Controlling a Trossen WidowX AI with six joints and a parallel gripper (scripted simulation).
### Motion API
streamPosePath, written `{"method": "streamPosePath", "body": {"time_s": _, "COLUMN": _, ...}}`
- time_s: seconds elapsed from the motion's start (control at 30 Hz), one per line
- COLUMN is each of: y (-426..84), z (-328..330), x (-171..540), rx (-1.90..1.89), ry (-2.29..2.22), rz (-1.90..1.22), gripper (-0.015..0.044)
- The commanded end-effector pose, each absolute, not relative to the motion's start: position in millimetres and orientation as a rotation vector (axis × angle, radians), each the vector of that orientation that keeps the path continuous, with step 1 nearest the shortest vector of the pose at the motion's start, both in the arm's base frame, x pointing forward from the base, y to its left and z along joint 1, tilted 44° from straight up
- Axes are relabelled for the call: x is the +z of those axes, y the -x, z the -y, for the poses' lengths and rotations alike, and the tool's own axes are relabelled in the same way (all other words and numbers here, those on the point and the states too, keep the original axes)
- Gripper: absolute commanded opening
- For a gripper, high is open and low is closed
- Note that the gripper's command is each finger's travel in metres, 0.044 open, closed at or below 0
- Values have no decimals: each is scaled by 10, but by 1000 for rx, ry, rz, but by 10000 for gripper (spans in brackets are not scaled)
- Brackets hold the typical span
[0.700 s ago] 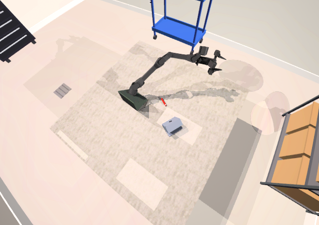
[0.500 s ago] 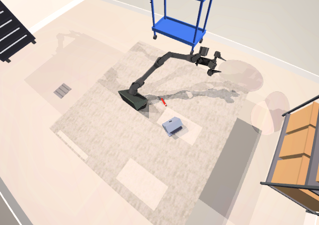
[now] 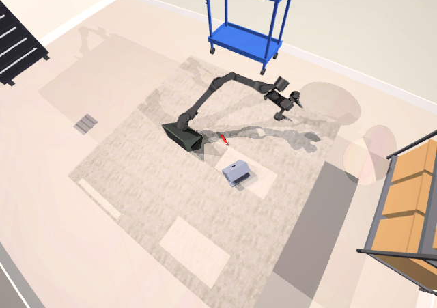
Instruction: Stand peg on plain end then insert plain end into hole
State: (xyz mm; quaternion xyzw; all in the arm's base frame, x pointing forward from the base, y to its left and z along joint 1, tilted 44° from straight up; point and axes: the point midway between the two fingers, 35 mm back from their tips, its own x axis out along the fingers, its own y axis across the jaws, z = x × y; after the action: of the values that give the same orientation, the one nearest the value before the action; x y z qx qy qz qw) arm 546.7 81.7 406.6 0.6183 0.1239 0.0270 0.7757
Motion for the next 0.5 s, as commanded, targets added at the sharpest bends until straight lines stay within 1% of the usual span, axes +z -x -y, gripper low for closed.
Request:
{"method": "streamPosePath", "body": {"time_s": 0.0, "y": -5421, "z": -678, "x": 3733, "rx": 10, "ry": -1256, "rz": -367, "gripper": 440}}
{"method": "streamPosePath", "body": {"time_s": 0.27, "y": -5209, "z": -339, "x": 3018, "rx": -78, "ry": -1109, "rz": -589, "gripper": 440}}
{"method": "streamPosePath", "body": {"time_s": 0.47, "y": -4897, "z": -88, "x": 2467, "rx": -116, "ry": -1021, "rz": -782, "gripper": 440}}
